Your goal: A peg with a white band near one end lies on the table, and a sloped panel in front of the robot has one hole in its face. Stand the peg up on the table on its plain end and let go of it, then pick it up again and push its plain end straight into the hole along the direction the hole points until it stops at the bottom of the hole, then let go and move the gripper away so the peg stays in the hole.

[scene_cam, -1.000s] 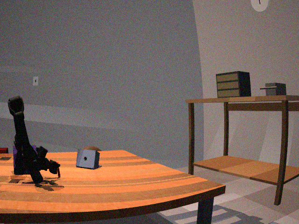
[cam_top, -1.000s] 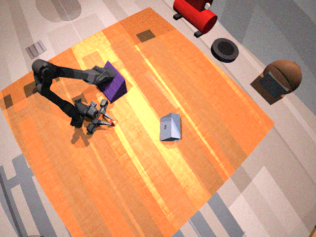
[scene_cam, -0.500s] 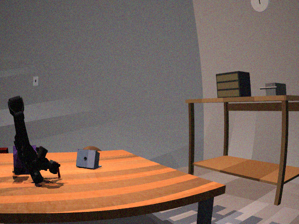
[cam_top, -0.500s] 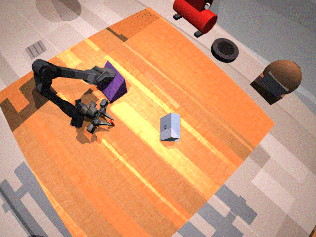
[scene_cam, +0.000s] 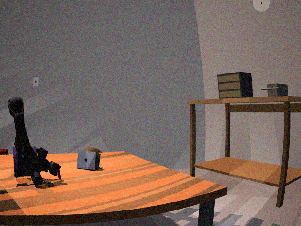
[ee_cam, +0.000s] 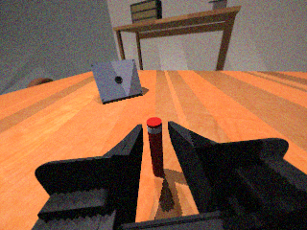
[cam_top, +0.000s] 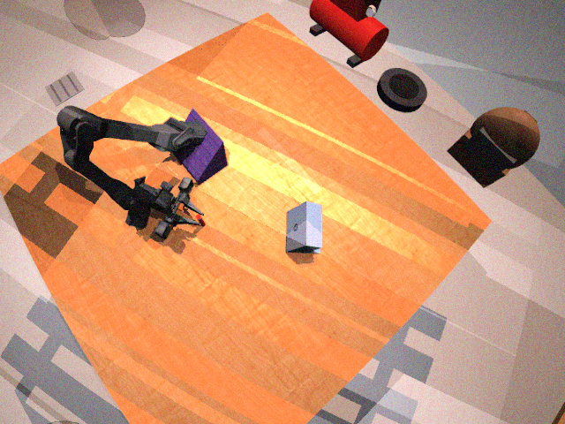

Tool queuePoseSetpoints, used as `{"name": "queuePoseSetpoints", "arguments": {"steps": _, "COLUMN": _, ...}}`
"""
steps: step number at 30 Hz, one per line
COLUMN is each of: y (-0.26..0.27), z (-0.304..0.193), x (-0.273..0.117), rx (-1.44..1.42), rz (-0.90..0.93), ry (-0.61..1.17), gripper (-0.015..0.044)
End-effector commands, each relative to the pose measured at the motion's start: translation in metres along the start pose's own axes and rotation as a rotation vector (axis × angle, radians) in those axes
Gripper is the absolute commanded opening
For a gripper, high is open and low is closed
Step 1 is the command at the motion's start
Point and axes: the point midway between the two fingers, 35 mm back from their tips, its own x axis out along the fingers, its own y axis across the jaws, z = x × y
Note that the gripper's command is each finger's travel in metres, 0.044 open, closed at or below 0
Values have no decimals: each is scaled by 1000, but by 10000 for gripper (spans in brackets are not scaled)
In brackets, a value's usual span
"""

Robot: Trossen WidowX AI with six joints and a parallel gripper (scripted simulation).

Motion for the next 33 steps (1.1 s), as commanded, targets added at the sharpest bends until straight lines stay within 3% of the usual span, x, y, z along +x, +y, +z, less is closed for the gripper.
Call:
{"name": "queuePoseSetpoints", "arguments": {"steps": 1, "y": 0, "z": 0, "x": 0, "rx": 1, "rz": 1, "ry": 1, "gripper": 130}}
{"name": "queuePoseSetpoints", "arguments": {"steps": 5, "y": 0, "z": 0, "x": 0, "rx": 1, "rz": 1, "ry": 1, "gripper": 130}}
{"name": "queuePoseSetpoints", "arguments": {"steps": 17, "y": 0, "z": 0, "x": 0, "rx": 1, "rz": 1, "ry": 1, "gripper": 440}}
{"name": "queuePoseSetpoints", "arguments": {"steps": 24, "y": -2, "z": 6, "x": 0, "rx": 0, "rz": 4, "ry": 3, "gripper": 440}}
{"name": "queuePoseSetpoints", "arguments": {"steps": 33, "y": -16, "z": 90, "x": -7, "rx": -6, "rz": 21, "ry": 16, "gripper": 440}}
